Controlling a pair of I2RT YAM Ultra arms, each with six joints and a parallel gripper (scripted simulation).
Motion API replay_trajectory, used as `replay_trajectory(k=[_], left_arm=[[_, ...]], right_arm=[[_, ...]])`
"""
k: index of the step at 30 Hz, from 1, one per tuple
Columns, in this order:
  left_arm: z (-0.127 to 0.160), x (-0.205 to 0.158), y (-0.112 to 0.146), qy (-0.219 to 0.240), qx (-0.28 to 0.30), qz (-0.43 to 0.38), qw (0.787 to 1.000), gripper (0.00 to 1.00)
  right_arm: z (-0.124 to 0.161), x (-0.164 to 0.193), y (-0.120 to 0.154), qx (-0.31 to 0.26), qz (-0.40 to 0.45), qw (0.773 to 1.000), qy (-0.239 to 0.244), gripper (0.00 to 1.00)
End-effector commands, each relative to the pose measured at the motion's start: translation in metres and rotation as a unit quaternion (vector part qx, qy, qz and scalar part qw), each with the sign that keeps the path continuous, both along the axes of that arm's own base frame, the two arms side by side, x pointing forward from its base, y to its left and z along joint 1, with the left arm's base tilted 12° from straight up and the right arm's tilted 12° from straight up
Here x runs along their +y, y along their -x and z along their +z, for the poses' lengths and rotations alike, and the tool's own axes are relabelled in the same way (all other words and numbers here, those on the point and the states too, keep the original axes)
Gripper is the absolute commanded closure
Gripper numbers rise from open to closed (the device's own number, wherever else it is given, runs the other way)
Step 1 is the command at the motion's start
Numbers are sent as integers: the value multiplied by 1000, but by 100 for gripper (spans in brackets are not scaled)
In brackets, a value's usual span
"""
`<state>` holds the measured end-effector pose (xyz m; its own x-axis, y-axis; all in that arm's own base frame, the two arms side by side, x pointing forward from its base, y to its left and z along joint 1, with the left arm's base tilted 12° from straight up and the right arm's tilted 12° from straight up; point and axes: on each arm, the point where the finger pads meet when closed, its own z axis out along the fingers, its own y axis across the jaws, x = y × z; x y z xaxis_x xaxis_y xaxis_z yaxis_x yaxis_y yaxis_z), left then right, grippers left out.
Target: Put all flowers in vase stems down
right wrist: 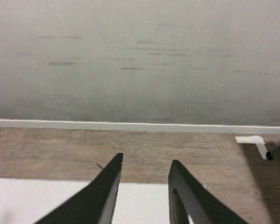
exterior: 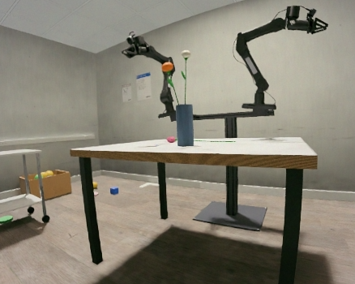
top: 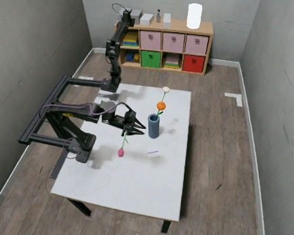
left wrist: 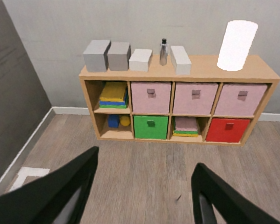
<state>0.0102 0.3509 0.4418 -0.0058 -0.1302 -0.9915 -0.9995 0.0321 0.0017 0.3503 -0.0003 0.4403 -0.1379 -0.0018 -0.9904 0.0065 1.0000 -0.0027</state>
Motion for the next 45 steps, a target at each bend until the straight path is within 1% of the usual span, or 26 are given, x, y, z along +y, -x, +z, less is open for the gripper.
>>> replay_trajectory(k=[1, 2, 4, 9, 13, 17, 19, 20, 21, 22, 23, 24, 27, 44, 45], left_arm=[[17, 9, 2, -59, -6, 2, 998, 40], [17, 9, 2, -59, -6, 2, 998, 40], [8, 13, 2, -62, -6, 2, 998, 40], [-24, 30, 1, -50, -5, 2, 999, 40], [-29, 29, 1, -61, -6, 2, 998, 40], [-39, 33, 1, -59, -6, 2, 998, 40], [-39, 33, 1, -59, -6, 2, 998, 40], [-36, 33, 1, -63, -6, 2, 998, 40], [-45, 34, 1, -54, -5, 2, 998, 40], [-40, 33, 1, -60, -6, 2, 998, 40], [-46, 34, 1, -55, -5, 2, 998, 40], [-40, 34, 1, -60, -6, 2, 998, 40], [-38, 33, 1, -64, -6, 2, 998, 40], [-40, 33, 1, -59, -6, 2, 998, 40], [-40, 33, 1, -59, -6, 2, 998, 42]], right_arm=[[20, 0, -7, -66, 3, 998, -3, 70], [20, 0, -7, -66, 3, 998, -3, 70], [10, 0, -12, -68, 3, 998, -3, 70], [-22, 0, -30, -56, 3, 998, -3, 70], [-25, 0, -28, -69, 3, 998, -3, 70], [-33, 0, -32, -68, 3, 998, -3, 70], [-33, 0, -32, -68, 3, 998, -3, 70], [-28, 0, -32, -75, 3, 997, -3, 70], [-37, 0, -33, -66, 3, 998, -3, 70], [-38, 0, -33, -65, 3, 998, -3, 70], [-39, 0, -34, -65, 3, 998, -3, 70], [-36, 0, -33, -69, 3, 998, -3, 70], [-32, 0, -33, -73, 3, 997, -3, 70], [-33, 0, -33, -70, 3, 998, -3, 70], [-33, 0, -33, -70, 3, 998, -3, 70]])
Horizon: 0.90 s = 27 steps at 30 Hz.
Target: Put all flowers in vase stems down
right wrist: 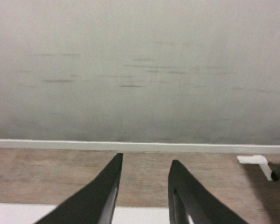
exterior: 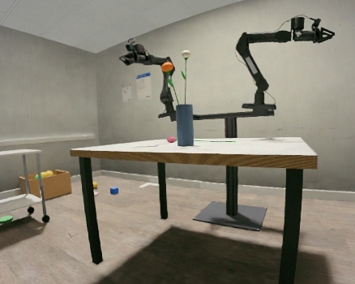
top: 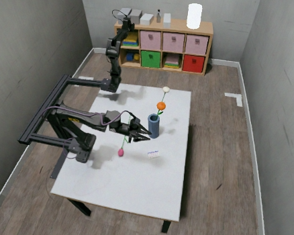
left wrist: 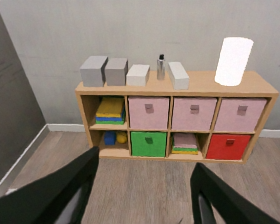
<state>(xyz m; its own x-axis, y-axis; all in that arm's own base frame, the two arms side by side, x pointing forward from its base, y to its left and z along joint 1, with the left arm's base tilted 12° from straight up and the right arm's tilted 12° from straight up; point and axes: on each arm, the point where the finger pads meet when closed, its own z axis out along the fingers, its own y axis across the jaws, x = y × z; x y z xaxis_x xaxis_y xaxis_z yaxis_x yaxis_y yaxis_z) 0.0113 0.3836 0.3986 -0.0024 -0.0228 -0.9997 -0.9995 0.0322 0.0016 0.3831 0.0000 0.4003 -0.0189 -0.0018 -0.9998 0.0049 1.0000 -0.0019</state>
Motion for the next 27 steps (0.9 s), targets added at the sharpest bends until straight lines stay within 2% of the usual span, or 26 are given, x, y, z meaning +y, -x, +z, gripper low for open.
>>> replay_trajectory(k=[1, 6, 8, 13, 27], left_arm=[[3, 0, 3, -5, -4, 2, 1000, 45], [3, 0, 3, -5, -4, 2, 1000, 58], [3, 0, 3, -5, -4, 2, 1000, 58], [3, 0, 3, -5, -4, 2, 1000, 70], [3, -1, -19, -5, -4, -25, 1000, 70]], right_arm=[[7, -1, 0, -10, 3, 1000, -3, 70], [7, -1, 0, -10, 3, 1000, -3, 70], [7, -1, 0, -10, 3, 1000, -3, 70], [7, -1, 0, -10, 3, 1000, -3, 70], [7, -1, 0, -10, 3, 1000, -3, 70]])
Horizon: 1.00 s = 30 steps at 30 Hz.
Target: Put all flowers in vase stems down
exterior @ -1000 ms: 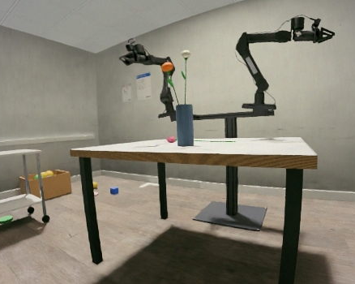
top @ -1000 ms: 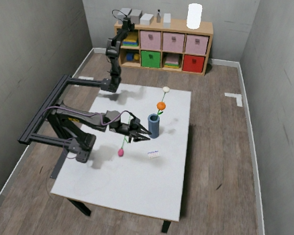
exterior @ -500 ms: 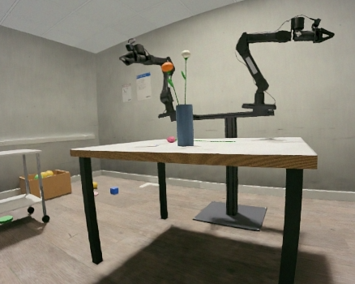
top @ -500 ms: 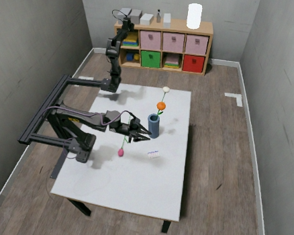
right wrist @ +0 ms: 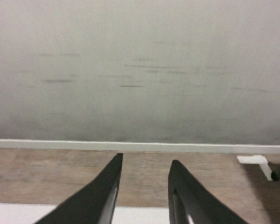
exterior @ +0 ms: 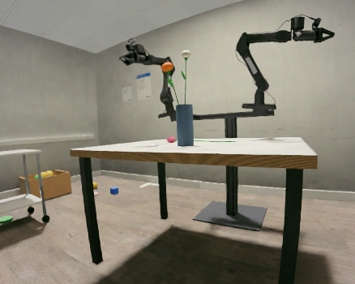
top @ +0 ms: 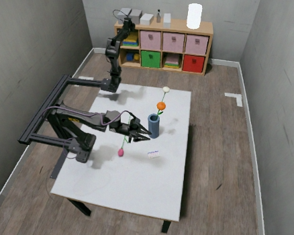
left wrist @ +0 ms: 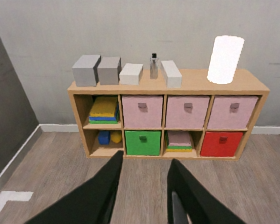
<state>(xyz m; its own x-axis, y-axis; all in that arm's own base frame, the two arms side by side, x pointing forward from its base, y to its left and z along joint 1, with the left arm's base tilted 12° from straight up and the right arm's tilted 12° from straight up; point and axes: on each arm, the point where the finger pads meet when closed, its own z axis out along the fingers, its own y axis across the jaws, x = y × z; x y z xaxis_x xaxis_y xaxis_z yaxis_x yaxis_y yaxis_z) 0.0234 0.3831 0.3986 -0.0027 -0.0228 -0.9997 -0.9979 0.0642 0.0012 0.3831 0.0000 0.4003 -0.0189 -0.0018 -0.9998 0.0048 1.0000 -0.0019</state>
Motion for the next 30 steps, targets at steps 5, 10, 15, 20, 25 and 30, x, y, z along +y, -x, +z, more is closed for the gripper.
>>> replay_trajectory(k=[5, 10, 15, 20, 25, 30], left_arm=[[3, -4, -33, -5, -4, -44, 999, 70], [3, -12, -75, -5, -4, -99, 995, 70], [3, -22, -106, -5, -4, -139, 990, 70], [3, -50, -168, -4, -5, -227, 974, 70], [3, -98, -233, -4, -5, -327, 945, 70], [3, -166, -293, -3, -6, -436, 900, 70]], right_arm=[[7, -1, 0, -10, 2, 1000, -3, 70], [7, -1, 0, -10, 2, 1000, -3, 70], [7, -1, 0, -10, 2, 1000, -3, 70], [7, -1, 0, -10, 2, 1000, -3, 70], [7, -1, 0, -10, 2, 1000, -3, 70], [7, -1, 0, -10, 2, 1000, -3, 70]])
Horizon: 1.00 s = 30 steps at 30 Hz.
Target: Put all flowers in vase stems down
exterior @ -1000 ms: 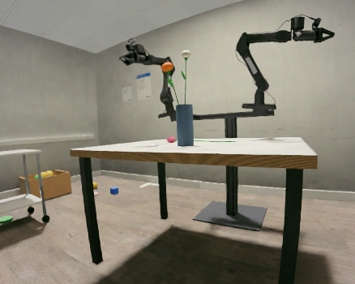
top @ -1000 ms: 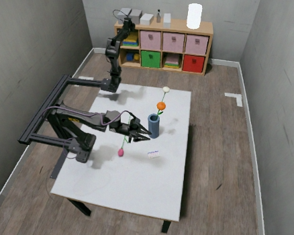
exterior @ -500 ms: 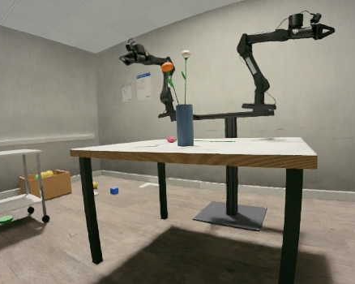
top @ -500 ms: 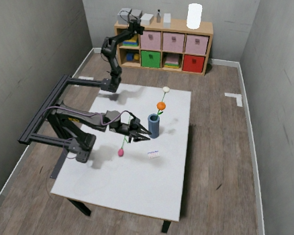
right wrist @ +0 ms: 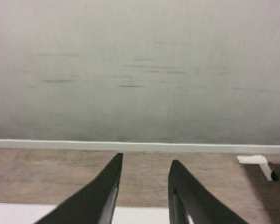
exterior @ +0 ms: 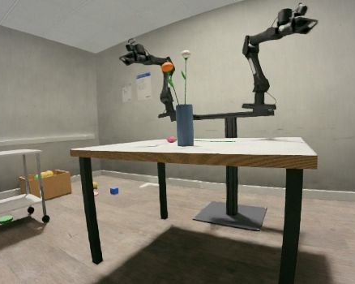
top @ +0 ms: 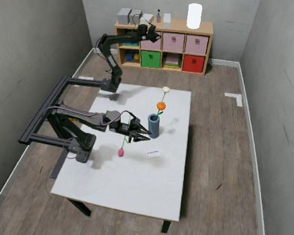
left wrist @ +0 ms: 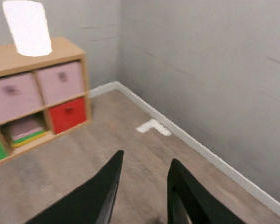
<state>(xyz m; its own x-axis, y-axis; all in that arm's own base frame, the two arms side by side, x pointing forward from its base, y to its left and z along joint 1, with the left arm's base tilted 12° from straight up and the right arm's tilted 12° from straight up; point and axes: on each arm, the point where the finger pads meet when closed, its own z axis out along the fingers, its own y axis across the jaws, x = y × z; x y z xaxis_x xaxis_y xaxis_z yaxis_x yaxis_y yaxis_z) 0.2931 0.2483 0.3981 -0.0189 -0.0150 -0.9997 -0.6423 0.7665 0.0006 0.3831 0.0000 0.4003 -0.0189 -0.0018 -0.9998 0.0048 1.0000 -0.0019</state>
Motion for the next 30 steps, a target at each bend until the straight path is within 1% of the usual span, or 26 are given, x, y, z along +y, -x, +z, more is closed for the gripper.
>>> replay_trajectory(k=[1, 2, 4, 7, 11, 14, 17, 19, 20, 24, 30], left_arm=[[3, -31, -23, -1, -7, -46, 999, 70], [3, -31, -23, -1, -7, -46, 999, 70], [3, -64, -44, -1, -7, -98, 995, 70], [3, -117, -68, -1, -7, -173, 985, 70], [3, -196, -87, 0, -7, -278, 961, 70], [3, -254, -91, 1, -7, -348, 937, 70], [3, -313, -85, 1, -7, -420, 907, 70], [3, -313, -85, 1, -7, -420, 907, 70], [3, -331, -82, 1, -7, -440, 898, 70], [3, -400, -59, 2, -6, -523, 852, 70], [3, -483, -11, 2, -6, -627, 779, 70]], right_arm=[[7, -1, 0, -10, 2, 1000, -3, 70], [7, -1, 0, -10, 2, 1000, -3, 70], [7, -1, 0, -10, 2, 1000, -3, 70], [7, -1, 0, -10, 2, 1000, -3, 70], [7, -1, 0, -10, 2, 1000, -3, 70], [7, -1, 0, -10, 2, 1000, -3, 70], [7, -1, 0, -10, 2, 1000, -3, 70], [7, -1, 0, -10, 2, 1000, -3, 70], [7, -1, 0, -10, 2, 1000, -3, 70], [7, -1, 0, -10, 2, 1000, -3, 70], [7, -1, 0, -10, 2, 1000, -3, 70]])
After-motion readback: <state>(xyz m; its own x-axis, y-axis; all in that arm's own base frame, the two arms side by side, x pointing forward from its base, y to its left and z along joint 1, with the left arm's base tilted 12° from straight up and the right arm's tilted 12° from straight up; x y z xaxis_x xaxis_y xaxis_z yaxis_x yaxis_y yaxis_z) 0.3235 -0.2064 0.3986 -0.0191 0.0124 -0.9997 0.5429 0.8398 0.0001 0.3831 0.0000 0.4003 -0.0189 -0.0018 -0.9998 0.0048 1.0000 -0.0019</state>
